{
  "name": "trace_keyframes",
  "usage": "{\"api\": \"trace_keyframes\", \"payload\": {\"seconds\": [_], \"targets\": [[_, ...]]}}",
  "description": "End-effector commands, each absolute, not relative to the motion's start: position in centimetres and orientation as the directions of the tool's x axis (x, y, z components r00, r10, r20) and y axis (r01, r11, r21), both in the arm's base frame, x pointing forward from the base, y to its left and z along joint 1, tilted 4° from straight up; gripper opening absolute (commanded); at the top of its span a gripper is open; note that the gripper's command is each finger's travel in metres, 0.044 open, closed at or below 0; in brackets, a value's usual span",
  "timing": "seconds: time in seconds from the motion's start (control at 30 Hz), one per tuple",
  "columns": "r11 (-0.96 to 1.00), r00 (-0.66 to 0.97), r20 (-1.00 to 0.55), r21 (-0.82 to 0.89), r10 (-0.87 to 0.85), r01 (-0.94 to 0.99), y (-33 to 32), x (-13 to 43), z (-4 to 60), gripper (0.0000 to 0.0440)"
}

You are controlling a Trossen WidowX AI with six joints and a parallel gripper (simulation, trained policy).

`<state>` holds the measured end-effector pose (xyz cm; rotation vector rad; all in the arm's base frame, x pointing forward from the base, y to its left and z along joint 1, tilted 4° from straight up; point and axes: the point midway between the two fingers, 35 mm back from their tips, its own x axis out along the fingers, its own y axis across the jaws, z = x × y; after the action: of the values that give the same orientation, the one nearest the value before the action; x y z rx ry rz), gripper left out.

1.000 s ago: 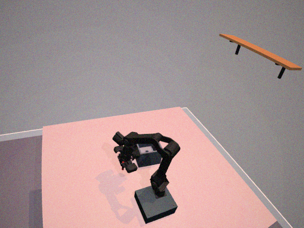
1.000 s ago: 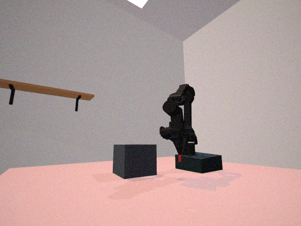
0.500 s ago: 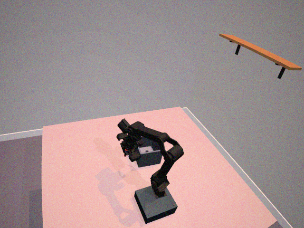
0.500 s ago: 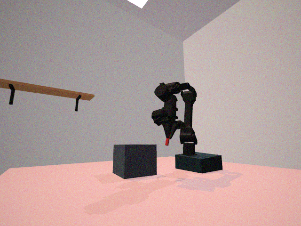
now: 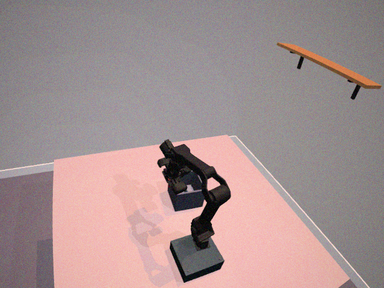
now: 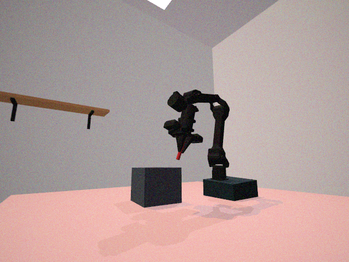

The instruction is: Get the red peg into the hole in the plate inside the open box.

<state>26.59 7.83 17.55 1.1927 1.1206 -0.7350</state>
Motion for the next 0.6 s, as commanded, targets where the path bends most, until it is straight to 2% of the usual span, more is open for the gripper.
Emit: {"api": "trace_keyframes", "payload": {"seconds": [0.0, 0.57], "targets": [[0.248, 0.302, -0.950, 0.311, 0.073, 0.917, 6.3, 27.0, 17.4, 0.0000], [0.219, 0.223, -0.974, 0.223, 0.023, 0.950, 1.7, 28.8, 16.2, 0.0000]]}}
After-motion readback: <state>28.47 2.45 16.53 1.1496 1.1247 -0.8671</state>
